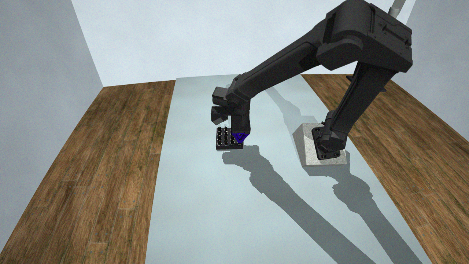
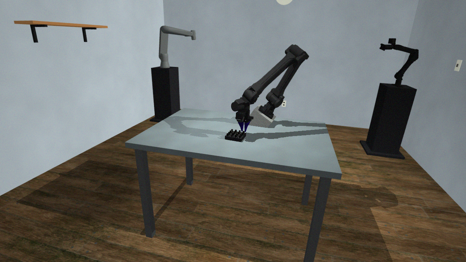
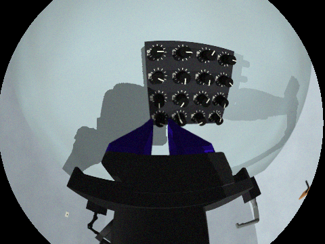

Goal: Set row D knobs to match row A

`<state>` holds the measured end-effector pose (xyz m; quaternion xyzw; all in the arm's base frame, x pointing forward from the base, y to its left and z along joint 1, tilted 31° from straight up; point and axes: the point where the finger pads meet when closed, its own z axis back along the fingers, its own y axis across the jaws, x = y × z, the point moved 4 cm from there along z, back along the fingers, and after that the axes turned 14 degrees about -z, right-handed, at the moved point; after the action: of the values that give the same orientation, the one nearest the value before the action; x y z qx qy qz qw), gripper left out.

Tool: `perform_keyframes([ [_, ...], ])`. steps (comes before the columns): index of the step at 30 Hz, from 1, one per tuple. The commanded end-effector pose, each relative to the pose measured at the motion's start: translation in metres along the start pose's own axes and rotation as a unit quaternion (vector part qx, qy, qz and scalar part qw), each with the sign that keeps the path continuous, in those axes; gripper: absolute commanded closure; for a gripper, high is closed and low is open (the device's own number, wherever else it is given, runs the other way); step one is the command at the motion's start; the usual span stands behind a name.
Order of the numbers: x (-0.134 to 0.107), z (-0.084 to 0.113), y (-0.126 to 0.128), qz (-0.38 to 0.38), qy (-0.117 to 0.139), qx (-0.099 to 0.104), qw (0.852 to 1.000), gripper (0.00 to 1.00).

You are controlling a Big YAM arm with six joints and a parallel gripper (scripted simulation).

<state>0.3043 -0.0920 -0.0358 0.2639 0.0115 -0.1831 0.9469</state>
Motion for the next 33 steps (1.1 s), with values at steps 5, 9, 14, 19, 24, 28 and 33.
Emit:
perform_keyframes([
  [5, 0.0013, -0.0058, 0.0001, -0.002, 0.004, 0.003, 1.0, 0.8],
  [9, 0.0013, -0.0058, 0.0001, -0.002, 0.004, 0.003, 1.0, 0.91],
  [14, 0.0013, -0.0058, 0.0, -0.002, 0.004, 0.002, 1.0, 0.91],
  [19, 0.0013, -0.0058, 0.0, -0.002, 0.004, 0.002, 1.0, 0.91],
  [24, 0.0013, -0.0058, 0.0, -0.002, 0.004, 0.002, 1.0, 0.91],
  [28, 0.0013, -0.0058, 0.0, -0.002, 0.004, 0.002, 1.0, 0.91],
  [33, 0.0013, -0.0058, 0.0, -0.002, 0.004, 0.002, 1.0, 0.91],
])
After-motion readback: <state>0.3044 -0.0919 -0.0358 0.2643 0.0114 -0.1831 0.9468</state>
